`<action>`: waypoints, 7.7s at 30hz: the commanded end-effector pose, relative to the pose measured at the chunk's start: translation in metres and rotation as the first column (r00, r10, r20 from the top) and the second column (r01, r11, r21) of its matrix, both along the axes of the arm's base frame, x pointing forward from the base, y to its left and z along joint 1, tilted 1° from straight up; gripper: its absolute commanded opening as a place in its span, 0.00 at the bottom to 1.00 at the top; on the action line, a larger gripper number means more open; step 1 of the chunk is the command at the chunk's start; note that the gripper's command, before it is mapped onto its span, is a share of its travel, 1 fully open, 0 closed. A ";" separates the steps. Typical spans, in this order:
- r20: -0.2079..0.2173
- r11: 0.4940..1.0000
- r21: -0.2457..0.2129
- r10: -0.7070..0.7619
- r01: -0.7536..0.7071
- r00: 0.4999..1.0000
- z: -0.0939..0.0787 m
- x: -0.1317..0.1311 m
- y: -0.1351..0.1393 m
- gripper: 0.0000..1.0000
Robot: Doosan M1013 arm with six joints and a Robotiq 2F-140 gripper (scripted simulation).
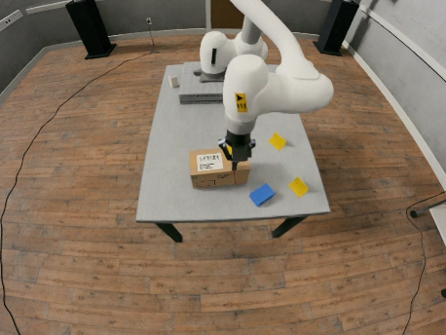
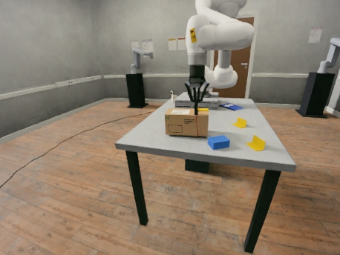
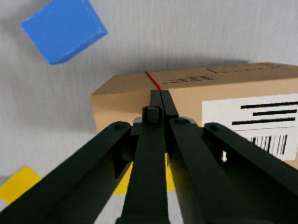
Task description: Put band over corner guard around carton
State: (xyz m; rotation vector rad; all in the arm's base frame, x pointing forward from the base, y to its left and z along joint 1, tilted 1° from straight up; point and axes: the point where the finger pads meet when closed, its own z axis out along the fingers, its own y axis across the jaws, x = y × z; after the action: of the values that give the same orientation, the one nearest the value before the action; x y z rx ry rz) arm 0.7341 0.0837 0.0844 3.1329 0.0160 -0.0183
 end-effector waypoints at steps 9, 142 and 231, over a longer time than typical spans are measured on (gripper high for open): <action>0.002 1.000 0.001 0.000 0.000 1.000 0.001 0.000 0.002 0.10; 0.002 1.000 0.001 0.000 0.000 1.000 0.065 -0.001 0.017 0.18; 0.002 1.000 0.001 0.000 0.000 1.000 0.079 0.000 0.017 0.18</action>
State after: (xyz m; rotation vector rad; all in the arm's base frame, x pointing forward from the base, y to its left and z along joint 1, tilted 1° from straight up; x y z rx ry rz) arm 0.7332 0.1006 0.1623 3.1329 0.0160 -0.0181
